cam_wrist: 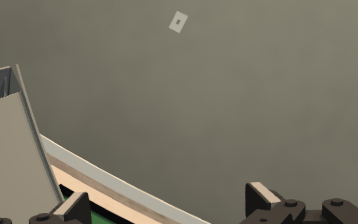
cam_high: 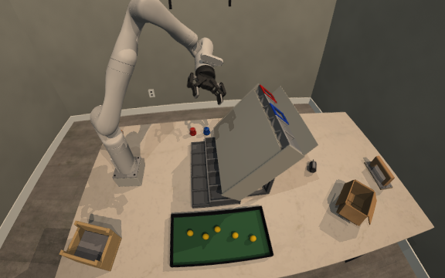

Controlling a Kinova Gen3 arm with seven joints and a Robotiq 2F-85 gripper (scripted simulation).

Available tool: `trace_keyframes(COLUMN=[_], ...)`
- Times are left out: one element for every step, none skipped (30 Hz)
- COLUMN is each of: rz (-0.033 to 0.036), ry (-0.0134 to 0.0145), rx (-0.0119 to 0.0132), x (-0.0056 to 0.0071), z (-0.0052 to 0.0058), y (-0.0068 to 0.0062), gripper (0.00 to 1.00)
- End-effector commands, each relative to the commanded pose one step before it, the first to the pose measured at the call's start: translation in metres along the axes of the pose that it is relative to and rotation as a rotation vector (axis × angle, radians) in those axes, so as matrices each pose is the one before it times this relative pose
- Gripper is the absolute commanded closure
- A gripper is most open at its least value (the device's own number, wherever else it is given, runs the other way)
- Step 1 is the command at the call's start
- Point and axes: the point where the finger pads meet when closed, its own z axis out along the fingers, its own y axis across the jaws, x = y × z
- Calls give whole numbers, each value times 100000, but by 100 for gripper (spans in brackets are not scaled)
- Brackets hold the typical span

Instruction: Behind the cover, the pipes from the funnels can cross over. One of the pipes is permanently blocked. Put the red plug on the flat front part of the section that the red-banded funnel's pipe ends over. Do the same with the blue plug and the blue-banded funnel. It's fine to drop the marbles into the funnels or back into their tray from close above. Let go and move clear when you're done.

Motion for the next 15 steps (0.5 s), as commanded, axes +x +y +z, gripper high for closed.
trace_keyframes(rz=[-469,0,0,0,0,0,0,-86,0,0,0,0,0,0,0], ry=[-83,0,0,0,0,0,0,539,0,0,0,0,0,0,0], rx=[-641,0,0,0,0,0,0,275,0,0,0,0,0,0,0], x=[-638,0,0,0,0,0,0,-5571,-97,-288,0,0,0,0,0], z=[281,0,0,0,0,0,0,1701,31,90,0,0,0,0,0], y=[-309,0,0,0,0,0,0,-3129,-54,-156,0,0,0,0,0], gripper=[0,0,0,0,0,0,0,0,0,0,0,0,0,0,0])
